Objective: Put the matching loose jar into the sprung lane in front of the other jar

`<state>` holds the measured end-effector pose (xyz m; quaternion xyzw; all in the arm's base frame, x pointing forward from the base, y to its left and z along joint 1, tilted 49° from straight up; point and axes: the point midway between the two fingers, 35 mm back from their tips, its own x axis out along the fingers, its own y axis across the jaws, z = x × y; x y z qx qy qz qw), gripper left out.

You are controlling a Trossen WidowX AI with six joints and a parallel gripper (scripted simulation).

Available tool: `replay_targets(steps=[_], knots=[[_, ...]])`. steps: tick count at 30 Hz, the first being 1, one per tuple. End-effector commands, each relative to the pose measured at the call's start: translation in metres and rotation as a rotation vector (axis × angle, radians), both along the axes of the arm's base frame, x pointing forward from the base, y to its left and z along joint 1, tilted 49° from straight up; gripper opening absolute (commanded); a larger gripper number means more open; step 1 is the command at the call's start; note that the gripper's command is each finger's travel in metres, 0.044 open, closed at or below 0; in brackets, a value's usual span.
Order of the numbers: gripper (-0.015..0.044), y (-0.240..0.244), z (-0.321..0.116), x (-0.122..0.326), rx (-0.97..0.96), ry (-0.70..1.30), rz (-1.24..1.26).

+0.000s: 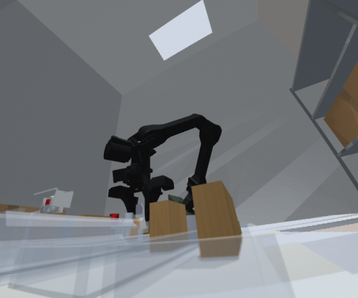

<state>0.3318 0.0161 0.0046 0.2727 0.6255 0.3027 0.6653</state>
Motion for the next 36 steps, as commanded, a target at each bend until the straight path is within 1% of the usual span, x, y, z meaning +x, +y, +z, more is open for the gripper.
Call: replay_targets(steps=[1,36], knots=[[0.0000,-0.0006,0.0044,0.0086,0.007,-0.028,-0.007],[0.0000,0.0013,0.0017,0.0089,0.008,-0.028,-0.007]])
